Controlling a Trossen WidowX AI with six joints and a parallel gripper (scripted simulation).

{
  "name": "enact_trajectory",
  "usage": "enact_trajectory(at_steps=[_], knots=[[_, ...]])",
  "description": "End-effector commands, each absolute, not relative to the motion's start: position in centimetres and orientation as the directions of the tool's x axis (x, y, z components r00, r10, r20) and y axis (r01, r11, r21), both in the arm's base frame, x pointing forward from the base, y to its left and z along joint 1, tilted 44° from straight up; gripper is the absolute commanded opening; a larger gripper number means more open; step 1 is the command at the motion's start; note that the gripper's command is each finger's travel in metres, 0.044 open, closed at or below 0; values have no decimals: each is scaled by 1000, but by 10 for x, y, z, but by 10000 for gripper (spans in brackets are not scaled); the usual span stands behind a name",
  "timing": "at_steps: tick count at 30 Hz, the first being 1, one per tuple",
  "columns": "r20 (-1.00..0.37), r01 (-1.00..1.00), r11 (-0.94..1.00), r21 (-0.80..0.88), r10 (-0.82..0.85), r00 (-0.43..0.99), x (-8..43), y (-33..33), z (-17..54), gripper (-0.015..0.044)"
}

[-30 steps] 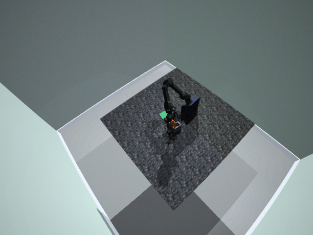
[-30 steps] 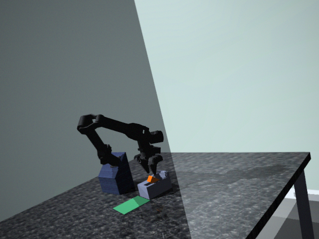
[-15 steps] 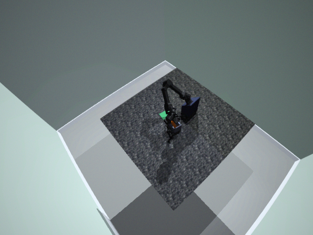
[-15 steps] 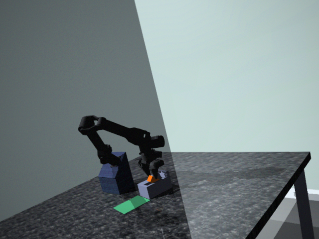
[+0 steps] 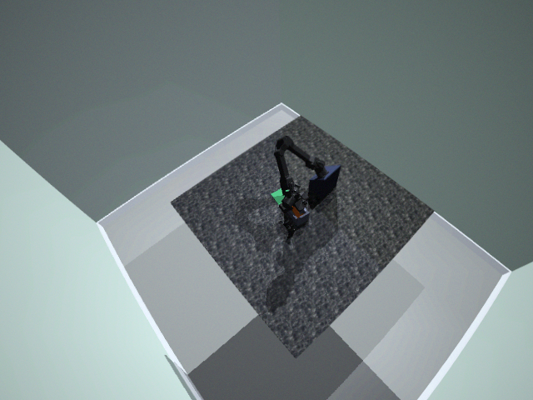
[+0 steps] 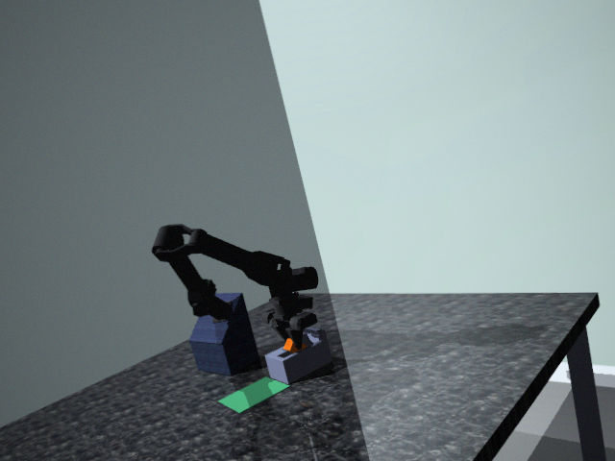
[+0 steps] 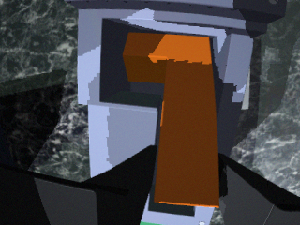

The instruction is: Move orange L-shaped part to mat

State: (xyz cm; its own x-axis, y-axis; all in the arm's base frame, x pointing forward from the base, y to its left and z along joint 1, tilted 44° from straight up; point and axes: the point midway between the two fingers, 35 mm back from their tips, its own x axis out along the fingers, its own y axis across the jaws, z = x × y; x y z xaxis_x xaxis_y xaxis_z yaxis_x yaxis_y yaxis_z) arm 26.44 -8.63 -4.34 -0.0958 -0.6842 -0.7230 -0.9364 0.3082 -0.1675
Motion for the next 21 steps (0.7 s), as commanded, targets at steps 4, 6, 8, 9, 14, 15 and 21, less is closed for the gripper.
enact_trajectory(at_steps=[4,6,8,9,14,15,21], knots=[[-724,-935,311,-172,-684,-94,265,-86,-43,109],[-724,-935,311,-172,-684,-94,265,-86,-43,95],[-724,-935,311,-172,-684,-94,265,-86,-43,82],[-724,-935,311,-172,-684,-94,265,-86,-43,56],[-724,-935,311,-172,-684,-94,265,-86,-43,0],[-724,-935,311,-172,-684,-94,265,-86,-43,0],[-723,-936,309,-169,-685,-95,265,-83,-39,0]])
